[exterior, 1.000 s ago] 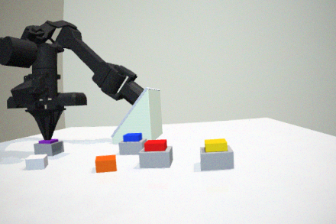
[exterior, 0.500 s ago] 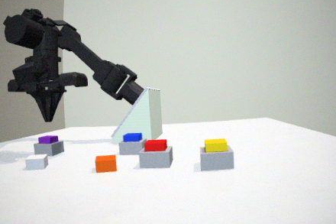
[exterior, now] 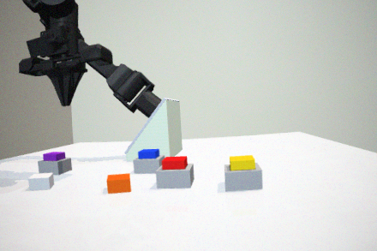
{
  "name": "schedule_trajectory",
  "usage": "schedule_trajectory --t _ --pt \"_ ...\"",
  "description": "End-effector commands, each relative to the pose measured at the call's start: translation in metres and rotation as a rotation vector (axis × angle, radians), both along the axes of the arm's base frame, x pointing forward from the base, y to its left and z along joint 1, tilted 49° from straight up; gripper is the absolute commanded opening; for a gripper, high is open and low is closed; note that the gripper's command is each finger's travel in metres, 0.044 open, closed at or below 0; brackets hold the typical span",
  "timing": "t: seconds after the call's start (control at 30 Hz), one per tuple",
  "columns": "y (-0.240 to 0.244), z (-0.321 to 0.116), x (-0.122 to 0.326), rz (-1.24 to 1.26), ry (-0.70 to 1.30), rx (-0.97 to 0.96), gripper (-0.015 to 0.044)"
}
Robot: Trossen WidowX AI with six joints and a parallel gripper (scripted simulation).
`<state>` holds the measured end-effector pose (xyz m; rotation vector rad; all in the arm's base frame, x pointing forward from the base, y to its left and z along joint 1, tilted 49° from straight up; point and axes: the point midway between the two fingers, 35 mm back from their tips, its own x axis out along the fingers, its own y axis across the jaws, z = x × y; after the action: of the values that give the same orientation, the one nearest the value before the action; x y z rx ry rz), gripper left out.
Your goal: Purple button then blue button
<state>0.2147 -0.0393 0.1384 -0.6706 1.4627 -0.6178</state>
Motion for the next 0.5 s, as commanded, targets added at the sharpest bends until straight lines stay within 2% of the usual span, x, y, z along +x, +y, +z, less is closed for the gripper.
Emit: schedule_trajectory --t 0.0,0.13,0.23,0.4,0.47 --pt "0.039 -0.043 -0.003 0.005 0.024 0.012 0.002" --pt "0.08 -0.092 -0.022 -0.001 0.019 -0.005 0.002" --pt "0.094 -0.112 -0.036 -0.006 0.012 -0.024 0.002" --pt "0.094 -0.118 -0.038 -0.007 0.01 -0.028 0.002" --pt "0.079 -0.132 -0.036 -0.006 0.01 -0.026 0.002"
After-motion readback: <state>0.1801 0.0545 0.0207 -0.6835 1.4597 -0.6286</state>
